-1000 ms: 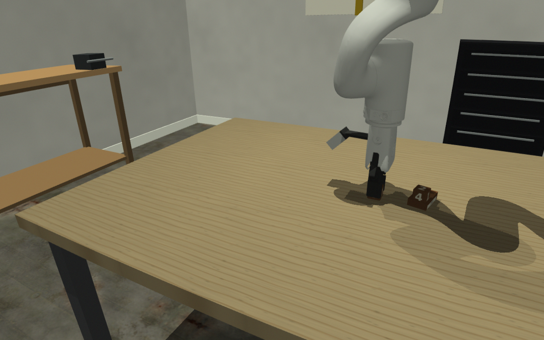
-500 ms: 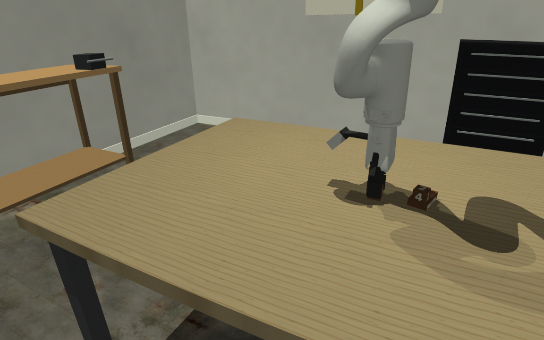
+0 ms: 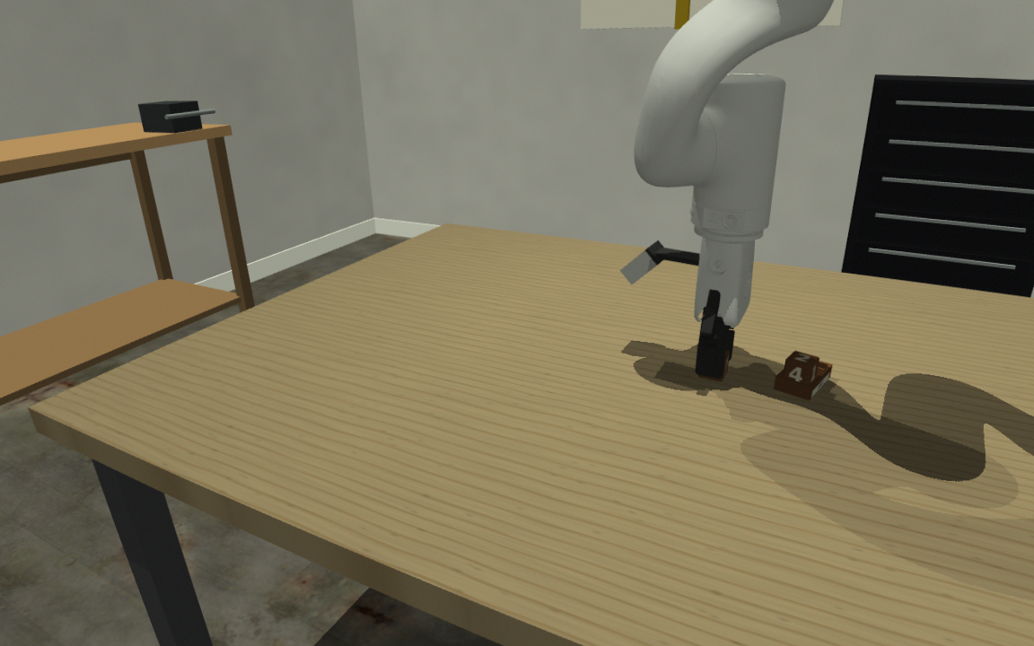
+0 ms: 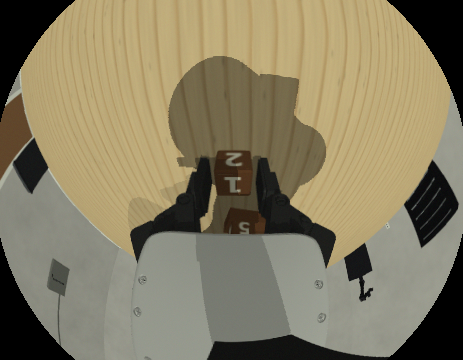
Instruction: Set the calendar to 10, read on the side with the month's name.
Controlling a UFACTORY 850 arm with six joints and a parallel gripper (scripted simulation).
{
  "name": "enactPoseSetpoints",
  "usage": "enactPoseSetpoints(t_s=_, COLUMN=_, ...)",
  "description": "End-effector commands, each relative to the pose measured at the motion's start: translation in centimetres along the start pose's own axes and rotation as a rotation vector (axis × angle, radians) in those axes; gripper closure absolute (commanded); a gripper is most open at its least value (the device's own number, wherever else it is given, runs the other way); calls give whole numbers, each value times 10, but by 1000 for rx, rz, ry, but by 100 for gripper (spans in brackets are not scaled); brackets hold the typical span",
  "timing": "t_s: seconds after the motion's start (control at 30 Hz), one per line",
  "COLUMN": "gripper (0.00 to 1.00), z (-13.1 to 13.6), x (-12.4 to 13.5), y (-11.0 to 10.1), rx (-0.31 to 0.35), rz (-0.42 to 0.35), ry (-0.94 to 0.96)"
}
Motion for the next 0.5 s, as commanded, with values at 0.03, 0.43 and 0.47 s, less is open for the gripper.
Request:
enactPoseSetpoints(t_s=0.03, gripper=53, z=0, x=-1, y=-2, rx=0, rz=2, ry=0)
enactPoseSetpoints(t_s=0.43, gripper=53, z=0, x=-1, y=-37, rx=0, rz=2, ry=0)
enactPoseSetpoints(t_s=0.47, gripper=53, z=0, x=-1, y=-43, rx=0, rz=2, ry=0)
Point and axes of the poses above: the point where the finger pads meet when closed, its own y axis out along the fingers, its own z axis across the jaws, x = y × z, the point moved 8 cm from there along -y, back along the fingers, and after that the axes turned 3 degrees about -y, right-handed, at the moved point
